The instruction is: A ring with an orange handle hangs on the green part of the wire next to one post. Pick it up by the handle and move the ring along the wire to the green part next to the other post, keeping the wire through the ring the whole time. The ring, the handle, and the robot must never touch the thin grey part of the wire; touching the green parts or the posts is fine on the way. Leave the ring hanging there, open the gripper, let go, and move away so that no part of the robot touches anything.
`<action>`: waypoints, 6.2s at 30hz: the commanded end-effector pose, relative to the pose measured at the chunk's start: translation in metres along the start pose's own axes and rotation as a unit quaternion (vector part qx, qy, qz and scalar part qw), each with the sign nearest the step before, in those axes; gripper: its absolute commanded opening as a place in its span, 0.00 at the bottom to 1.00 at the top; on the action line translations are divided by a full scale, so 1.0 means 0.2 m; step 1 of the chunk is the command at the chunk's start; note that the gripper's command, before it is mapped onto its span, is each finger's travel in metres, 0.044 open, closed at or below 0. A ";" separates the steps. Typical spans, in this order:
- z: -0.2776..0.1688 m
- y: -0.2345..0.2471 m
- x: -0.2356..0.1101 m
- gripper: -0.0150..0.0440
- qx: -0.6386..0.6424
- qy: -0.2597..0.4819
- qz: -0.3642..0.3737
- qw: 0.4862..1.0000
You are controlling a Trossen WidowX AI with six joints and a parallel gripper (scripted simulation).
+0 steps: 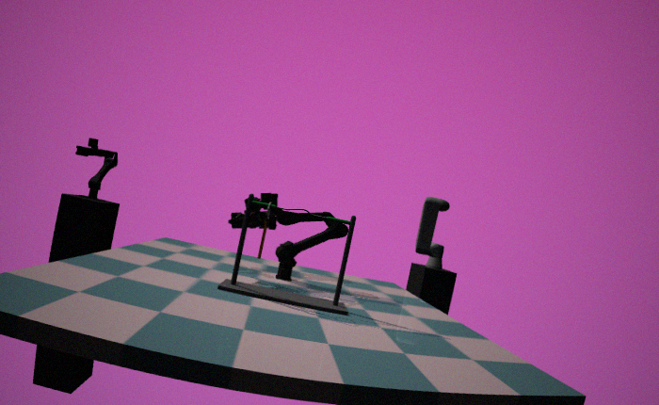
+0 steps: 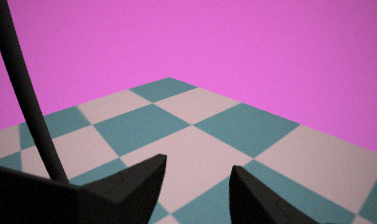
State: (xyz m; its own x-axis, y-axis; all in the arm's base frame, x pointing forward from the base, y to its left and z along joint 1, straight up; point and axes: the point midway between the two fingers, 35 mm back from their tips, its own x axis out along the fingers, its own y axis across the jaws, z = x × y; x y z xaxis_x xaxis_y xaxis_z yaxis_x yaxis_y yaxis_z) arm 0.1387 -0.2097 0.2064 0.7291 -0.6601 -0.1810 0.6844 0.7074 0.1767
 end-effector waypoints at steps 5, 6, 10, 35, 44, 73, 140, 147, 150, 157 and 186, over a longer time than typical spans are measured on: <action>-0.49 0.38 0.00 0.53 -0.104 0.055 0.238 0.964; -0.54 0.42 -0.02 0.53 -0.114 0.057 0.266 0.955; -0.59 0.50 -0.02 0.53 -0.123 0.060 0.292 0.946; -0.43 0.74 0.13 0.53 -0.145 0.019 0.321 0.936; -0.42 0.76 0.17 0.53 -0.145 0.019 0.321 0.936; -0.44 0.89 0.34 0.53 -0.144 0.018 0.321 0.936; -0.43 0.97 0.40 0.00 -0.145 0.016 0.323 0.935; -0.39 0.97 0.39 0.00 -0.145 0.016 0.323 0.935; -0.39 0.97 0.39 0.00 -0.145 0.016 0.323 0.935; -0.39 0.97 0.39 0.00 -0.145 0.016 0.323 0.935; -0.41 1.05 0.33 0.00 -0.144 0.018 0.324 0.935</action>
State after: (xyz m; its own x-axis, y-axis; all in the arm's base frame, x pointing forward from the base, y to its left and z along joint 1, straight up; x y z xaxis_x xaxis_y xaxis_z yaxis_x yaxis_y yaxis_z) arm 0.3297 -0.0881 0.1512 0.9850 -0.0633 -0.1607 0.0624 0.9980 -0.0103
